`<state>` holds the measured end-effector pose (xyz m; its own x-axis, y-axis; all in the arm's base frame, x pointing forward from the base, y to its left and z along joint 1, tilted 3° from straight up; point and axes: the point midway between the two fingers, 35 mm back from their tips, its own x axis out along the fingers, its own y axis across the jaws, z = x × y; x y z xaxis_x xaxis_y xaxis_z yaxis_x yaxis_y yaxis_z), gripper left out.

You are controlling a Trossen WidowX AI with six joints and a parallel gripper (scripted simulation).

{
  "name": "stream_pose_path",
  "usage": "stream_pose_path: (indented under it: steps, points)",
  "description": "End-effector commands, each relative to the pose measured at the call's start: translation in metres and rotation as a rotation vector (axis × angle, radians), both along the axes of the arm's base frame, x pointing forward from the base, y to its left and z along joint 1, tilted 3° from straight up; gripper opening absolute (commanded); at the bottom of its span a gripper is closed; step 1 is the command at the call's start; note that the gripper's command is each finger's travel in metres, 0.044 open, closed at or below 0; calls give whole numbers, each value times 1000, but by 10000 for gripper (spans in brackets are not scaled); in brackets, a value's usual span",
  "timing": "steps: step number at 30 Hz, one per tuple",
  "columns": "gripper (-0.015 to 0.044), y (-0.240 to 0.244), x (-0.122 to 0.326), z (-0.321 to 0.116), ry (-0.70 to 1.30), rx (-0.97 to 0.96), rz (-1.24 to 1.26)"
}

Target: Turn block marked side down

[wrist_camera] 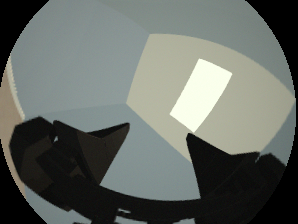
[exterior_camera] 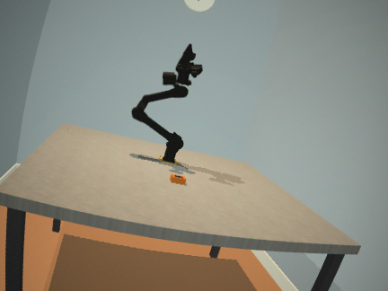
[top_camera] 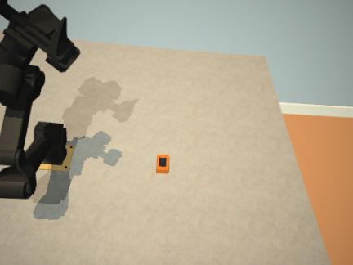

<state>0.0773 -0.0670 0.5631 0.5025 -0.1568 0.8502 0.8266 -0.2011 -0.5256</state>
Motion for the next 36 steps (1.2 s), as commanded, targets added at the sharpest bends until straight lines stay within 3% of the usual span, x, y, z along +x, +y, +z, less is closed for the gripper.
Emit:
stream_pose_path:
  steps: [1, 14, 21, 29, 36]
  points:
    - [426, 3, 0, 0, 1, -15, -12]
    - [440, 167, 14, 20, -72, -906, -807]
    - [440, 212, 41, 8, -107, -1184, -1028]
    - [440, 274, 125, -44, -195, -1804, -1393]
    - [440, 286, 210, -115, -362, -2391, -1544]
